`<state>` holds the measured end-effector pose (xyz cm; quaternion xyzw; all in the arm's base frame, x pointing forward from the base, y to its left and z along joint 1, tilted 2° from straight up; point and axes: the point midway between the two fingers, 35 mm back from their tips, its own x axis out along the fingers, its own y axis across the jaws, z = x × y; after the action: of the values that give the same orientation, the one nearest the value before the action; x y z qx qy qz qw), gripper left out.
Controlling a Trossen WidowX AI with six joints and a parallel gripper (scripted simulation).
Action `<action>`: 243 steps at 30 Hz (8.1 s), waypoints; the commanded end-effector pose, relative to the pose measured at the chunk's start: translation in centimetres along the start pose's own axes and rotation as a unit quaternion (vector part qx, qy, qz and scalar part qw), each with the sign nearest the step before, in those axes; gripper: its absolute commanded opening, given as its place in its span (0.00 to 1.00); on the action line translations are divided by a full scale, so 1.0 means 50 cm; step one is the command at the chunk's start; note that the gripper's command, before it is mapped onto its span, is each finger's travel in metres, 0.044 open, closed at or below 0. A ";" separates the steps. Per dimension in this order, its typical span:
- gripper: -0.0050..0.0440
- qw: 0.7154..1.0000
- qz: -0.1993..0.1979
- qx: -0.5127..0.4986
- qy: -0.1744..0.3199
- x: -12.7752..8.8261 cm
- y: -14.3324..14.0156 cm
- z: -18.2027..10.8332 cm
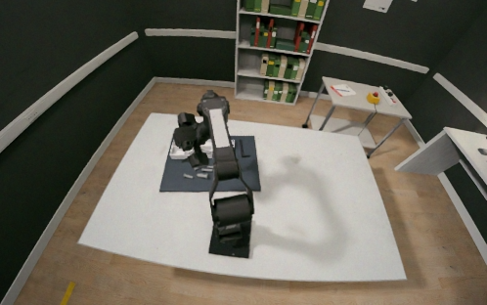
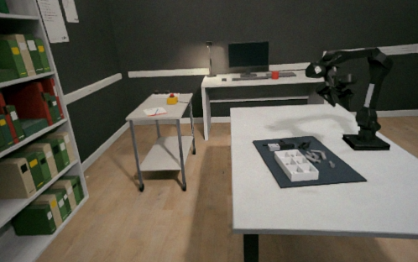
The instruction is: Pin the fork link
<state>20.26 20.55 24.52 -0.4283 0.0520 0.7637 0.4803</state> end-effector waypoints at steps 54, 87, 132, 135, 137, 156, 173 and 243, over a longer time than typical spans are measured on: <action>1.00 0.714 -0.077 0.574 0.393 0.032 0.124 -0.489; 0.61 0.714 -0.078 0.574 0.392 0.032 0.122 -0.489; 0.61 0.714 -0.072 0.577 0.391 0.038 0.125 -0.490; 0.61 0.713 -0.069 0.578 0.391 0.042 0.131 -0.492; 0.61 0.713 -0.069 0.578 0.391 0.043 0.132 -0.493; 0.61 0.713 -0.069 0.577 0.391 0.067 0.145 -0.517; 0.61 0.713 -0.069 0.577 0.391 0.090 0.157 -0.539; 0.00 0.713 -0.069 0.577 0.392 0.094 0.159 -0.544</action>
<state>29.78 6.35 1.58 -0.3318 0.6347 0.3132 0.6237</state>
